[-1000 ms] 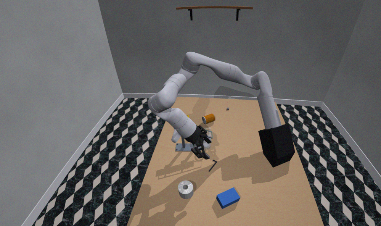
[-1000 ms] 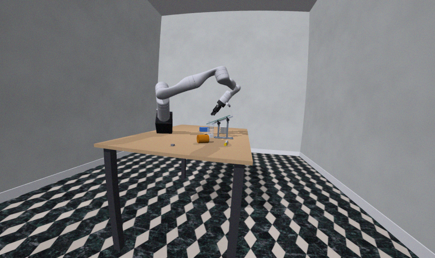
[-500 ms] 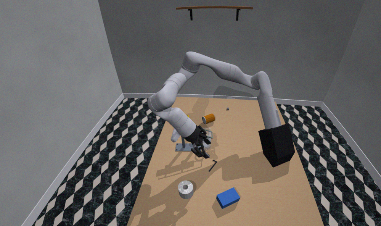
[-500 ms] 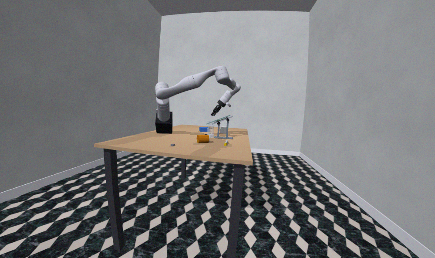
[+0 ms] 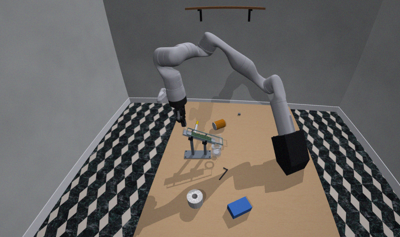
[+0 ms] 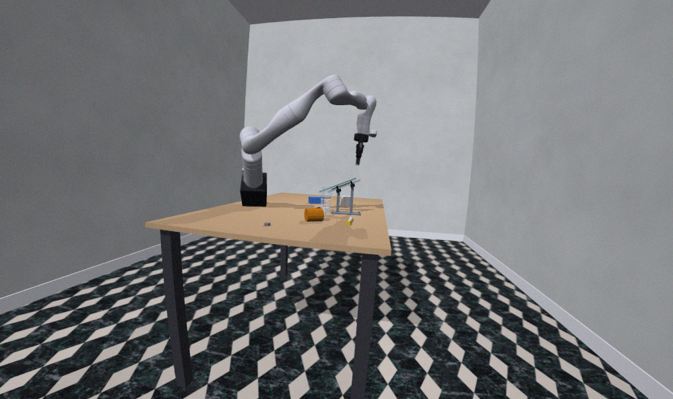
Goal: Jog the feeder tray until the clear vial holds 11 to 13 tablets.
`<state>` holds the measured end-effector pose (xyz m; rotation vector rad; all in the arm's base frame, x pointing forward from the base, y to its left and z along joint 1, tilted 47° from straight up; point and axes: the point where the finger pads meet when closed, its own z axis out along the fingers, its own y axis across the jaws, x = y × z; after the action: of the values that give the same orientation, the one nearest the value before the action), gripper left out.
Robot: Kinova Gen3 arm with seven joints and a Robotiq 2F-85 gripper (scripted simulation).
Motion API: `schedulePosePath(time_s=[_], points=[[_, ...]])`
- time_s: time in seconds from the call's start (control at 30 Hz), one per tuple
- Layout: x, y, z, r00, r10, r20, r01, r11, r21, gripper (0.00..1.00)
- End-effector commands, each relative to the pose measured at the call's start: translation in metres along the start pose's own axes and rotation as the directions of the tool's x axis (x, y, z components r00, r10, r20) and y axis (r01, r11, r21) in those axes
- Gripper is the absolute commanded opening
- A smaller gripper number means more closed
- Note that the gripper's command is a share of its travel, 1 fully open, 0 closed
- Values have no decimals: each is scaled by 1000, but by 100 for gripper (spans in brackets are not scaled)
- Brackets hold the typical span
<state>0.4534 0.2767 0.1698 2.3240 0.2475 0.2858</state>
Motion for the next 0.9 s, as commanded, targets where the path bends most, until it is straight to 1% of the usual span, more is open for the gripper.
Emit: schedulePosePath(time_s=[0.0, 0.07, 0.57, 0.7, 0.87], points=[[27, 36, -55, 997, 33, -77, -31, 999, 24, 0], [31, 42, -61, 996, 32, -89, -30, 999, 21, 0], [31, 42, -59, 996, 32, -89, -30, 999, 23, 0], [32, 42, -51, 996, 33, -88, -31, 999, 27, 0], [34, 41, -30, 996, 33, -88, -31, 999, 27, 0]])
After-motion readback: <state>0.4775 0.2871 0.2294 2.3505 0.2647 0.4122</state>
